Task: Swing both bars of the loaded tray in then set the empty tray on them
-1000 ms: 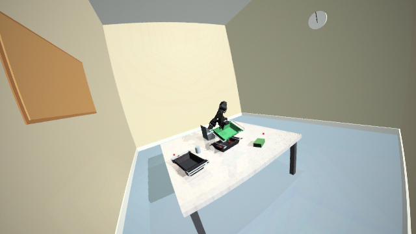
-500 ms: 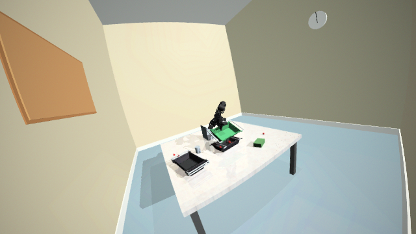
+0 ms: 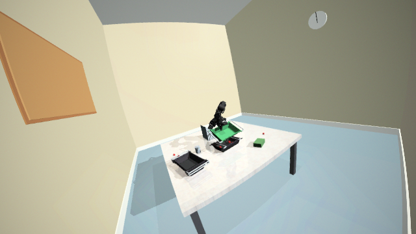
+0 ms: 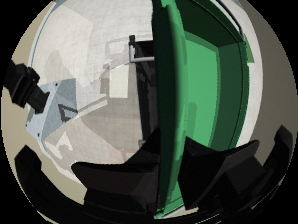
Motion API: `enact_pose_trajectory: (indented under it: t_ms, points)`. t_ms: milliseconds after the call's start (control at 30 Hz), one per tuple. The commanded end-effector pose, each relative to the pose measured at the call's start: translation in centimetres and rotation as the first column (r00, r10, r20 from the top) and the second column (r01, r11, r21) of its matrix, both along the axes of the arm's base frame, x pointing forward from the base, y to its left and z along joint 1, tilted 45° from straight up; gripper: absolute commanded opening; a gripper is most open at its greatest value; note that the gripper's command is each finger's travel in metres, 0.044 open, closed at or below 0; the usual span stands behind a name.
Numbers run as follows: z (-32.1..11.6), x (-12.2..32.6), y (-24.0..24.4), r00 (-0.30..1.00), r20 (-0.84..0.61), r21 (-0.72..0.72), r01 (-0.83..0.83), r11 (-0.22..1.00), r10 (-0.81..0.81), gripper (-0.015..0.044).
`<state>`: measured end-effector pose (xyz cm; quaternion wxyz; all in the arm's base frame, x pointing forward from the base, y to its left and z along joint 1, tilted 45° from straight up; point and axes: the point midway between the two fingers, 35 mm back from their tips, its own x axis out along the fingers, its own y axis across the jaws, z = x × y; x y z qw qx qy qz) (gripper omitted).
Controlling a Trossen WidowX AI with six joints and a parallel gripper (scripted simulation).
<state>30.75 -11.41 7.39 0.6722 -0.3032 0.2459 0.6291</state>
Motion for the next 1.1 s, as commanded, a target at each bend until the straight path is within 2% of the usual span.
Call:
enact_pose_trajectory:
  t_ms: [0, 1067]
  points:
    - [0.4, 0.3, -0.5, 1.0, 0.019, -0.008, 0.016, 1.0, -0.016, 0.0]
    - [-1.1, 0.6, 0.7, 1.0, 0.02, -0.008, 0.017, 1.0, -0.016, 0.0]
